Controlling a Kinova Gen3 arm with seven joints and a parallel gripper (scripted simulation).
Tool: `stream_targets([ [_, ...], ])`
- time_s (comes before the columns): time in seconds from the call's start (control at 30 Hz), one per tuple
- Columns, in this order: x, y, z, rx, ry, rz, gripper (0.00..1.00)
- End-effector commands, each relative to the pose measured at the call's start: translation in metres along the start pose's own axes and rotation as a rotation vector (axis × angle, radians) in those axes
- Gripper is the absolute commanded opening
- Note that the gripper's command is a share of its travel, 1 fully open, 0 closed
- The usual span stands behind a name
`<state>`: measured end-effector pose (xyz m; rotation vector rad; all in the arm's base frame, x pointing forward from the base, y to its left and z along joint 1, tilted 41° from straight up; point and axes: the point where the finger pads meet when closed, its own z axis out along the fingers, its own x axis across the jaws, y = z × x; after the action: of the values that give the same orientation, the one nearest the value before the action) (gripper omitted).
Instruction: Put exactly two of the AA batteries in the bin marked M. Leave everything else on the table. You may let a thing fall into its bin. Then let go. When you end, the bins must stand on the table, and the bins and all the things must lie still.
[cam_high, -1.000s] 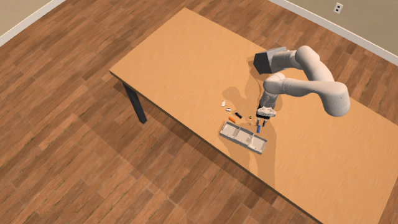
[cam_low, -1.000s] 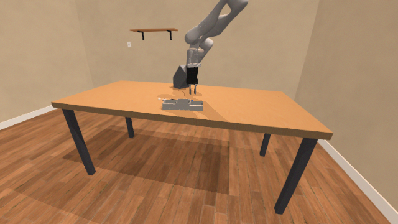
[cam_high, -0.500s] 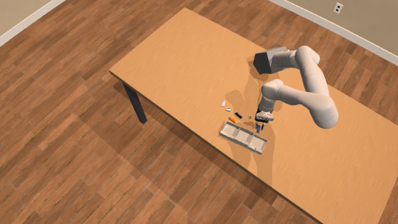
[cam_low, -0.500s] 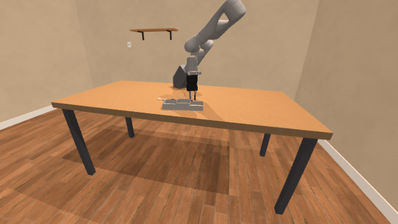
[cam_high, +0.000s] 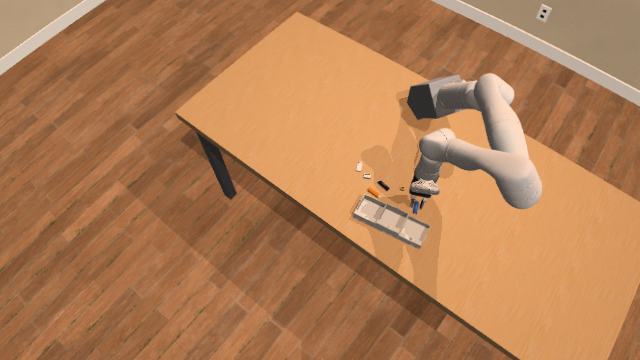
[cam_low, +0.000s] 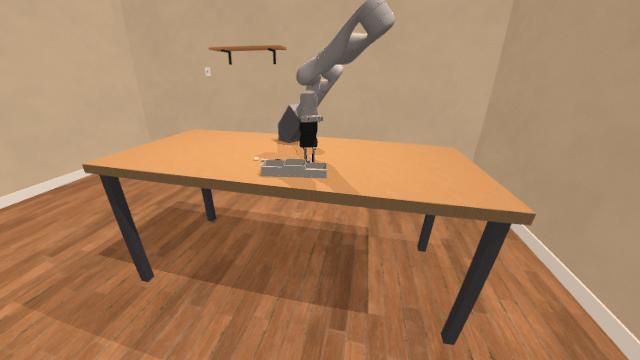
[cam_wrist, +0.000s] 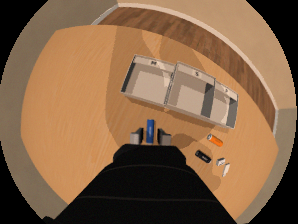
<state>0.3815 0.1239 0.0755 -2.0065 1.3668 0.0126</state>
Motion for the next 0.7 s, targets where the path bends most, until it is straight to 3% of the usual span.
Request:
stream_targets([
  [0.0,0.002,-0.002,0.002,0.000,0.005,0.004,0.60],
  [0.27,-0.002,-0.004,0.013,0.006,-0.004,-0.009,0.60],
  [0.67,0.000,-0.002,0.012,0.000,0.001,-0.001,0.60],
])
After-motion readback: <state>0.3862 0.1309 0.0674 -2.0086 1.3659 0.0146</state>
